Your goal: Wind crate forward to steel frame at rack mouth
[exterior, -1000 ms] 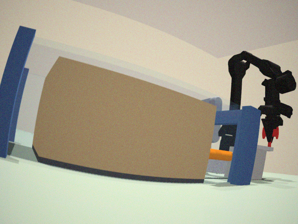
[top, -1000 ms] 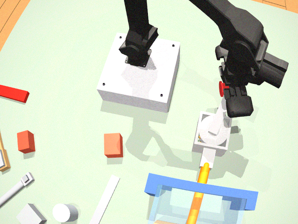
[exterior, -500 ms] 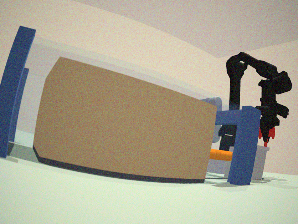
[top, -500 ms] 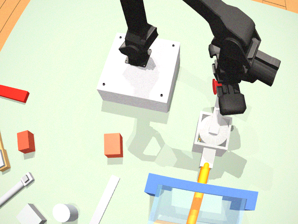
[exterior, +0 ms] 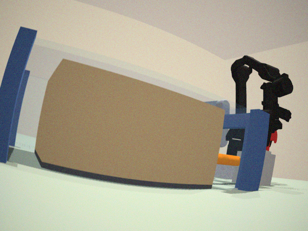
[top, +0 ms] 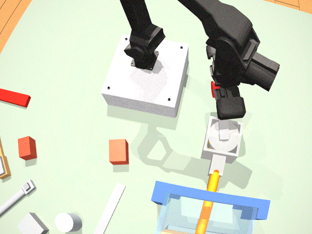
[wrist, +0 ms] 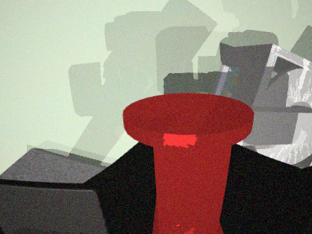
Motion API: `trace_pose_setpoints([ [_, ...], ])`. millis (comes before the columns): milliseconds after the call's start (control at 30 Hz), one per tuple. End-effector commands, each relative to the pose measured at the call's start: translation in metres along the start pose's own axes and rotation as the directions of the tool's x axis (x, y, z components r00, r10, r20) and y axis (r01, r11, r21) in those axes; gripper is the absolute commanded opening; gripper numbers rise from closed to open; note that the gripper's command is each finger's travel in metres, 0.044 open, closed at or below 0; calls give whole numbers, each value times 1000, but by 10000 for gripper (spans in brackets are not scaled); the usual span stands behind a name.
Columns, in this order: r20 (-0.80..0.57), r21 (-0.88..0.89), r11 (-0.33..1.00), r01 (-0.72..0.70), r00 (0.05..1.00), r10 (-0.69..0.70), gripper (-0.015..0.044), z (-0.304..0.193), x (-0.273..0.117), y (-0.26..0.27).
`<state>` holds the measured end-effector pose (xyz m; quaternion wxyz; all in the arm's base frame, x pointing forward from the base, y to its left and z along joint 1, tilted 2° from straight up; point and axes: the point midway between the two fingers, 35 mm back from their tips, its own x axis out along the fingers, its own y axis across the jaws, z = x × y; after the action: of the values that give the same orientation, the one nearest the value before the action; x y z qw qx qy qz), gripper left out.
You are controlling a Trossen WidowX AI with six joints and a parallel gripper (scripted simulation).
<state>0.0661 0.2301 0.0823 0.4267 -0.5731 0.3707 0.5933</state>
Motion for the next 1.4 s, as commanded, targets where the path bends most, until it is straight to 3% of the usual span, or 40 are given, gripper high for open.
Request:
trace_pose_setpoints([
  [0,-42,13,1000,2,999,-2,0,-18,3,-1],
  [1367,-46,12,1000,4,999,-4,0,-61,1,-18],
])
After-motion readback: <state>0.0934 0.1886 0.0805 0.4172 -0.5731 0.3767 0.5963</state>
